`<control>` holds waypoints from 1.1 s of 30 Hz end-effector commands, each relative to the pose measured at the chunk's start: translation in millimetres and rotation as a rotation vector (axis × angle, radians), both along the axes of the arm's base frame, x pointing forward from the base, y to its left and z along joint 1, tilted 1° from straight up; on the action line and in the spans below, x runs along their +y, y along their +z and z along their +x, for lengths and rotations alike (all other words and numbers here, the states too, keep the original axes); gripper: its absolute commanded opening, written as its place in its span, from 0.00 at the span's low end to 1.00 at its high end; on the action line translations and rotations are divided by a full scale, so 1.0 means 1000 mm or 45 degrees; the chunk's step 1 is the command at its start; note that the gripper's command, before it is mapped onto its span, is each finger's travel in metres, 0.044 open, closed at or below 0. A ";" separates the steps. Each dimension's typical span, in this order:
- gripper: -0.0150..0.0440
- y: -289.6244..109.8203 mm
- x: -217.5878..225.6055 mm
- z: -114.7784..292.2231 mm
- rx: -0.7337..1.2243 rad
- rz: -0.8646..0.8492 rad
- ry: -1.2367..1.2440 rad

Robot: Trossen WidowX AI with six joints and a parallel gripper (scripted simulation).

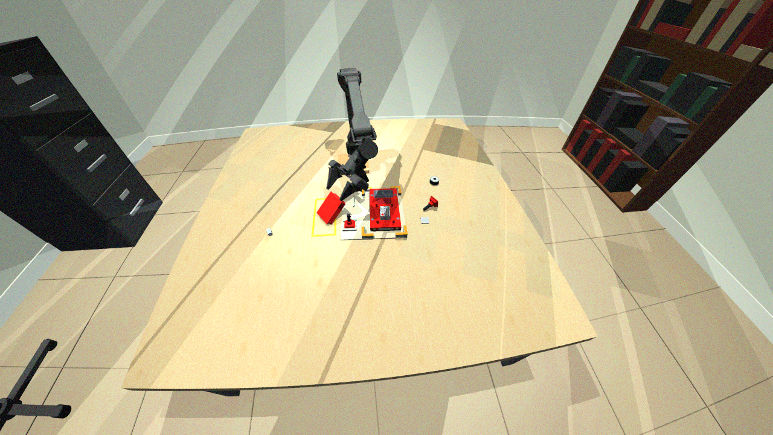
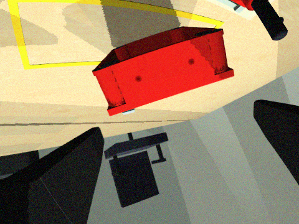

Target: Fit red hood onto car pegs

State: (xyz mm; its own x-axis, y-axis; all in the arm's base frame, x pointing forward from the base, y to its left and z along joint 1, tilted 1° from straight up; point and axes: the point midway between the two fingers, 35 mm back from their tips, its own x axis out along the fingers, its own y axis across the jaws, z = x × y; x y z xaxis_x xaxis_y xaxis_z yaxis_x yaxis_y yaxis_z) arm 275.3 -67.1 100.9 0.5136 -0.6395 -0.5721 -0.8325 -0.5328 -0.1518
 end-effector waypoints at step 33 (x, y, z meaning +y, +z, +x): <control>1.00 0.012 0.003 0.001 -0.292 0.576 -0.588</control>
State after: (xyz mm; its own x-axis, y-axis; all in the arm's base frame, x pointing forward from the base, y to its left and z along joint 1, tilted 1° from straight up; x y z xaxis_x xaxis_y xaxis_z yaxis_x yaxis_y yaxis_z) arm 274.3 -61.4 118.4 0.4279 -0.5716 -0.7001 -0.8910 -0.1366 -0.4330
